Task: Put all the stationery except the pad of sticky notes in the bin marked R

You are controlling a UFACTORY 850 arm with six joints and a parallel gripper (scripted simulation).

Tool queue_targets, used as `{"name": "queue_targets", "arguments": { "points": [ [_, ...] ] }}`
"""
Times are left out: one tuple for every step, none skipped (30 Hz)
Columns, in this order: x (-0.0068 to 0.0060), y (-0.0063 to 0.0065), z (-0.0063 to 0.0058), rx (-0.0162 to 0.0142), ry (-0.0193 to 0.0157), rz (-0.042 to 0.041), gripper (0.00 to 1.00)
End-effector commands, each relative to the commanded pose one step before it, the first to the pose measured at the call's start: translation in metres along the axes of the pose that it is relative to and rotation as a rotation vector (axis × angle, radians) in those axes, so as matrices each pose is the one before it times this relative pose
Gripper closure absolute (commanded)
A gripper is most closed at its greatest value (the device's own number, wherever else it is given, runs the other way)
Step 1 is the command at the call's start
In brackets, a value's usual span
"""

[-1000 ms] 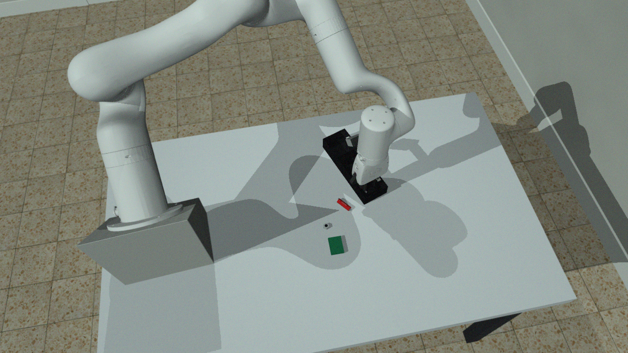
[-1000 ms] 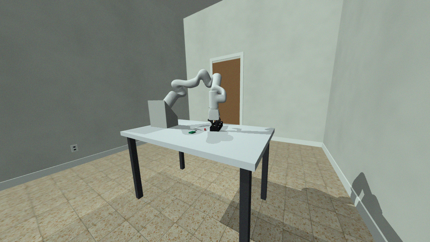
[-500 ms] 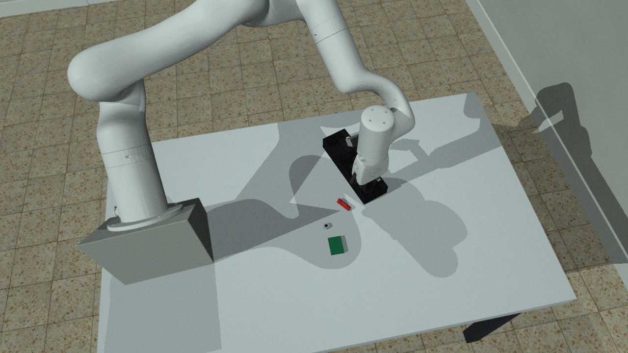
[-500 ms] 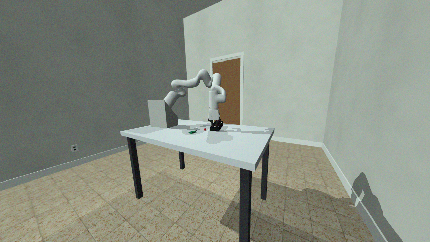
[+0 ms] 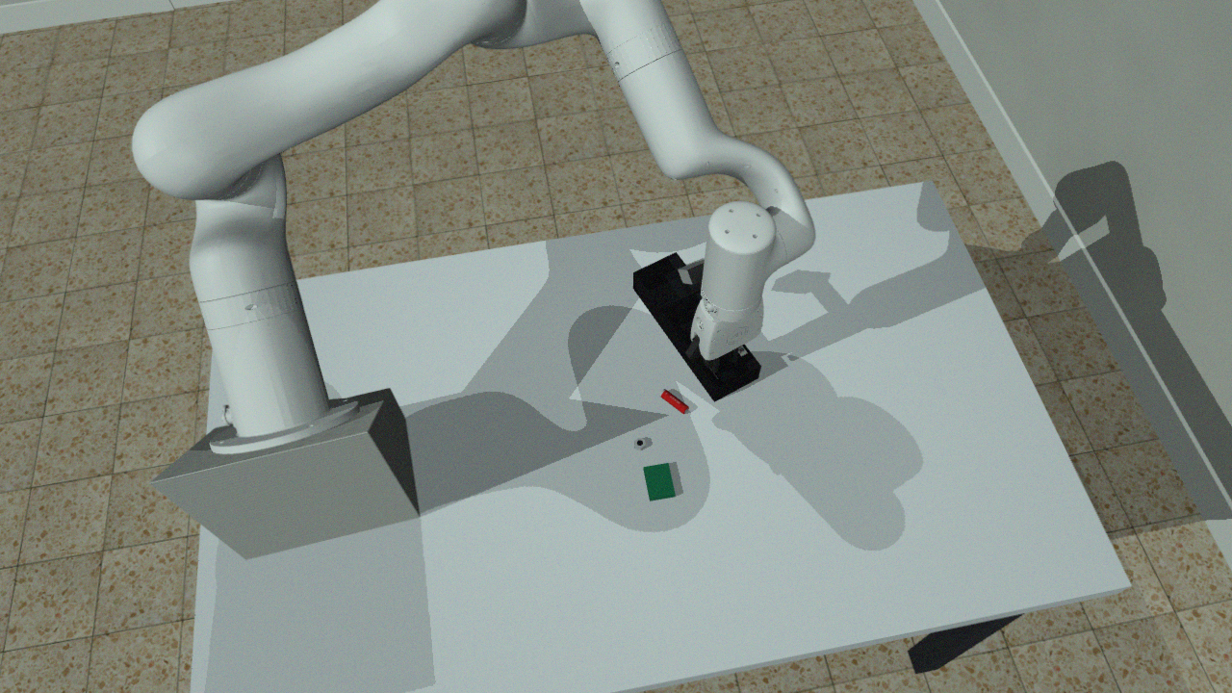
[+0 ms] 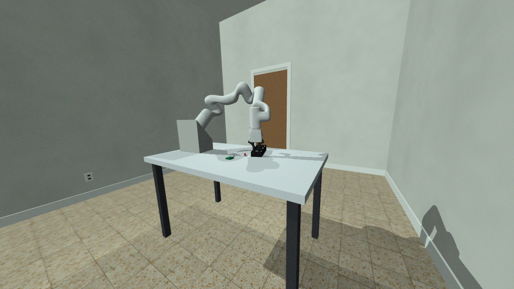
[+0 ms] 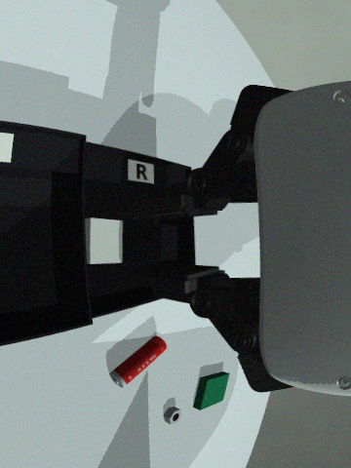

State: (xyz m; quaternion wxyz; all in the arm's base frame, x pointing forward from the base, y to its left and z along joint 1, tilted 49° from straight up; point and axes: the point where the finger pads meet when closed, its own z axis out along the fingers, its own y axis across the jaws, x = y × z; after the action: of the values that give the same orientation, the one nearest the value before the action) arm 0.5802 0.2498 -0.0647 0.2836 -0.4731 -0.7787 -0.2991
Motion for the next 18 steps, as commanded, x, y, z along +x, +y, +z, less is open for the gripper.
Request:
{"name": "queue_targets", "arguments": {
  "points": [
    [-0.00018,0.00099,-0.00466,-0.00185,-0.00078,-0.00068,0.71],
    [0.00000,0.00000,-0.00133,0.00000,0.00000,0.00000,0.71],
    [0.00000,0.00000,-0.00133,0.00000,0.00000,0.00000,0.71],
    [0.00000,0.00000,-0.00133,0.00000,0.00000,0.00000,0.71],
    [0.00000,0.00000,-0.00133,0.00000,0.00000,0.00000,0.71],
    [0.00000,0.00000,-0.00133,0.00000,0.00000,0.00000,0.71],
    [0.00000,0.00000,-0.00133,0.00000,0.00000,0.00000,0.71],
    [0.00000,0.00000,-0.00133,0.00000,0.00000,0.00000,0.71],
    [0.00000,0.00000,-0.00133,0.00000,0.00000,0.00000,0.71],
    [0.00000,0.00000,-0.00133,0.00000,0.00000,0.00000,0.71],
    [0.00000,0.00000,-0.00133,0.00000,0.00000,0.00000,0.71],
    [0.00000,0.00000,0.00000,0.00000,0.00000,0.00000,0.71],
    [0.00000,0.00000,0.00000,0.00000,0.00000,0.00000,0.71],
    [-0.00001,-0.00001,-0.00498,0.00000,-0.00002,0.00000,0.71],
    [0.00001,0.00003,-0.00509,0.00002,0.00001,-0.00001,0.71],
    [0.00000,0.00000,-0.00374,0.00000,-0.00001,0.00000,0.71],
    [0.00000,0.00000,0.00000,0.00000,0.00000,0.00000,0.71],
    [-0.00001,-0.00002,0.00006,-0.00001,-0.00001,0.00000,0.71]
  ]
}}
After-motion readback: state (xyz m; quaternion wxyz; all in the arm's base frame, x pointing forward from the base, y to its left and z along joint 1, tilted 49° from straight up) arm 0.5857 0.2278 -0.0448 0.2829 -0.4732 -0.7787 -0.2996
